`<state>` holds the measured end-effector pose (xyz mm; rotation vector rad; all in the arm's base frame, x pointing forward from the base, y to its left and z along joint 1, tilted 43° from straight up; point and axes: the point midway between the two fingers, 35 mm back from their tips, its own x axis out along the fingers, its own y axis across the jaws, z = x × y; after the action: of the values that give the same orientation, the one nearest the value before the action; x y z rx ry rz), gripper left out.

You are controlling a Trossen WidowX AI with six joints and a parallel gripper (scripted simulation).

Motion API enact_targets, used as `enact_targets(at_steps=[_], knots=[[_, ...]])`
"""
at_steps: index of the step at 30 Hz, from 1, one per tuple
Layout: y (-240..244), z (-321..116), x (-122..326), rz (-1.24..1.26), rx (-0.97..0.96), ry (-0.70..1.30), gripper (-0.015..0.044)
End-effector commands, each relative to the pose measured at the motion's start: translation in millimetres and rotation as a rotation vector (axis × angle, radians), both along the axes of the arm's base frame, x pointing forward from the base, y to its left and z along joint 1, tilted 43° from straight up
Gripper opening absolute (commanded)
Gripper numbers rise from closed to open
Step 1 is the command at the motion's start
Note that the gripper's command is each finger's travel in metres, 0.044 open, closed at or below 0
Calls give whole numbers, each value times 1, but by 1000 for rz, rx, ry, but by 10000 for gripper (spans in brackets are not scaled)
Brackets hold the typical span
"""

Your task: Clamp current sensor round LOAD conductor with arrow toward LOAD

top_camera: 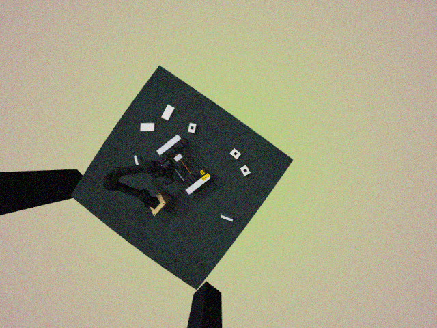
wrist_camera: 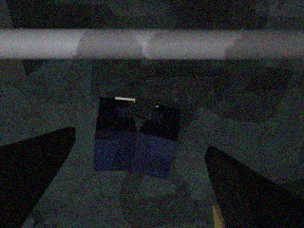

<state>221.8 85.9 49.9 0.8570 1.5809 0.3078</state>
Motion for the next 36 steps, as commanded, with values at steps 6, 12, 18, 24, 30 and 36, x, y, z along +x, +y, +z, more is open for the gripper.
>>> enact_targets(at_steps=[6, 12, 18, 24, 30, 36], knots=[[0, 0, 0, 0, 0, 0, 282], [0, 0, 0, 0, 0, 0, 242], [0, 0, 0, 0, 0, 0, 202], [-13, 11, 4, -2, -8, 1, 45], [-36, 33, 7, -3, -15, 4, 0], [-58, 57, 5, -3, -15, 7, 0]])
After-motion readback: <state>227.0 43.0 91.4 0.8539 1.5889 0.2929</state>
